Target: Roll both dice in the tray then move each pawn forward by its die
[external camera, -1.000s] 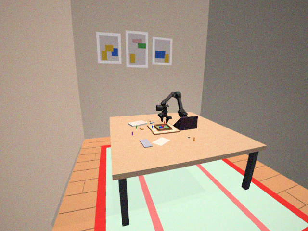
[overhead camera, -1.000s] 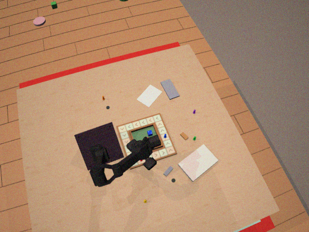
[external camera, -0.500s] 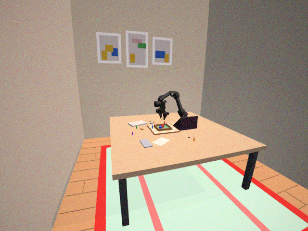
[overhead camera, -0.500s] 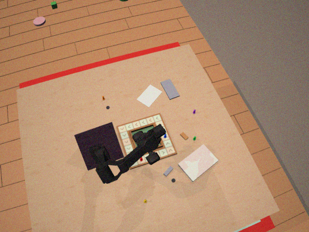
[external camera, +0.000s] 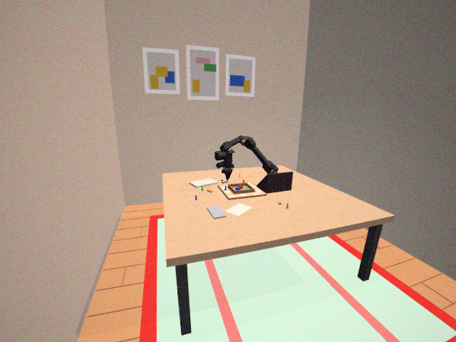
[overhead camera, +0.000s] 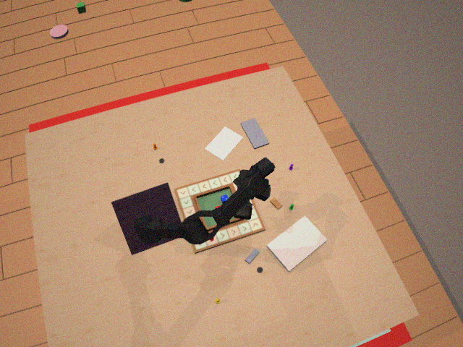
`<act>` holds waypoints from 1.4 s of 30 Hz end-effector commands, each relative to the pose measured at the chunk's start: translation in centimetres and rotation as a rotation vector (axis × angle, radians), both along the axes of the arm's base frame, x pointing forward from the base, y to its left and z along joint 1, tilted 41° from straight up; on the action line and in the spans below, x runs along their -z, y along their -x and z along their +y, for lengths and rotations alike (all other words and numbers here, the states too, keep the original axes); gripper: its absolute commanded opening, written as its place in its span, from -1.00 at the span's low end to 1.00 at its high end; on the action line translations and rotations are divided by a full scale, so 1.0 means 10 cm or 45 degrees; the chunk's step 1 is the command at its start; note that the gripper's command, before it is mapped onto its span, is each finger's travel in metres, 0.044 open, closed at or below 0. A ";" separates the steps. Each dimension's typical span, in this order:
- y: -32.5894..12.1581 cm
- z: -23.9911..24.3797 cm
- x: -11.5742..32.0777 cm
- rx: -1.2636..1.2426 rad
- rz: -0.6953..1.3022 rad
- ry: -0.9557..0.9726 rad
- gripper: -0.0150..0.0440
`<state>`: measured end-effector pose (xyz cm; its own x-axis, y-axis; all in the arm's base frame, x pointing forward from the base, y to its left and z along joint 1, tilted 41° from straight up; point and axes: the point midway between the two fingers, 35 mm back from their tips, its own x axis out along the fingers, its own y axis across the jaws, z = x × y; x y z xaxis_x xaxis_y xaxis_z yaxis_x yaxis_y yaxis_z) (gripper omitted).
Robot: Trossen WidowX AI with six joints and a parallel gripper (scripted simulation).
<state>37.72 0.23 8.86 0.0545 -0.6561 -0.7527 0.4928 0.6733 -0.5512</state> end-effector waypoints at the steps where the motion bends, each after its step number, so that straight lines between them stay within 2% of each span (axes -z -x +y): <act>1: -0.24 0.13 0.18 0.176 -0.144 -0.017 0.19; 42: -0.28 -0.22 0.56 0.175 -0.145 -0.015 0.19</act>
